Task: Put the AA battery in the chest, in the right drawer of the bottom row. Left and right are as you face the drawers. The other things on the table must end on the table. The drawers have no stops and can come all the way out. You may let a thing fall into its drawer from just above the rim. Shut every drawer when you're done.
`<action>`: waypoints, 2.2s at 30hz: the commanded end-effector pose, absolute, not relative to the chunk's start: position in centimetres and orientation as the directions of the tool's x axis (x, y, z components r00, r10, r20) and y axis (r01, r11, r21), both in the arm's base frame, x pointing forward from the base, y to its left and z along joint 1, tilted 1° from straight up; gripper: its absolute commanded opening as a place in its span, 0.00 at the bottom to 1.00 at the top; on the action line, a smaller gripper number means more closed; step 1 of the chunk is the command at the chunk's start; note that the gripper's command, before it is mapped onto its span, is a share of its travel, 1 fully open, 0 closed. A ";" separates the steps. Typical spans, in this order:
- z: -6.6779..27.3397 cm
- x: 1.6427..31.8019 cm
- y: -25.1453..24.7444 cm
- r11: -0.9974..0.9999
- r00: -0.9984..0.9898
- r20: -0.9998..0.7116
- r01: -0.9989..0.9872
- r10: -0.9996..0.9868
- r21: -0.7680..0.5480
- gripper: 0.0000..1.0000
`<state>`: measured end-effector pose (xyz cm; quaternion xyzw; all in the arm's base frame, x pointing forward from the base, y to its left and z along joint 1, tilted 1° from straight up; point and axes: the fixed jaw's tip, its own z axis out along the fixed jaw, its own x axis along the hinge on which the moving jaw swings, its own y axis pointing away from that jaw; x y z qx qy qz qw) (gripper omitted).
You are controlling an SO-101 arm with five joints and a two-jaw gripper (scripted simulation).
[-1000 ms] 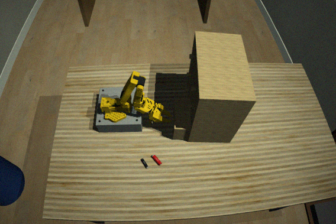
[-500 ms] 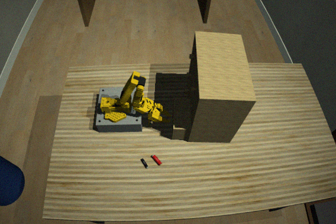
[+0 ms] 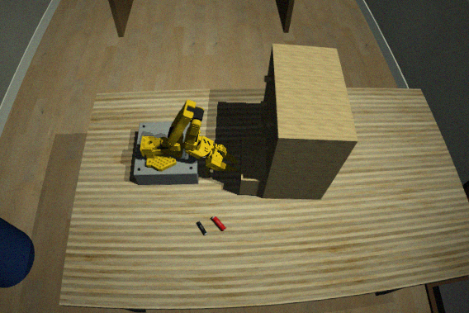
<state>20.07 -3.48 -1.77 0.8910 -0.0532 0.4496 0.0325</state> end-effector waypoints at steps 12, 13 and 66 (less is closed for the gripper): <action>-1.8 19.8 -3.7 -0.990 0.587 0.805 -0.144 -0.085 0.000 0.04; -1.8 19.8 -3.7 -0.990 0.587 0.805 -0.144 -0.085 0.000 0.05; 3.2 21.7 -4.8 -0.981 0.266 0.960 -0.190 -0.085 -0.035 0.21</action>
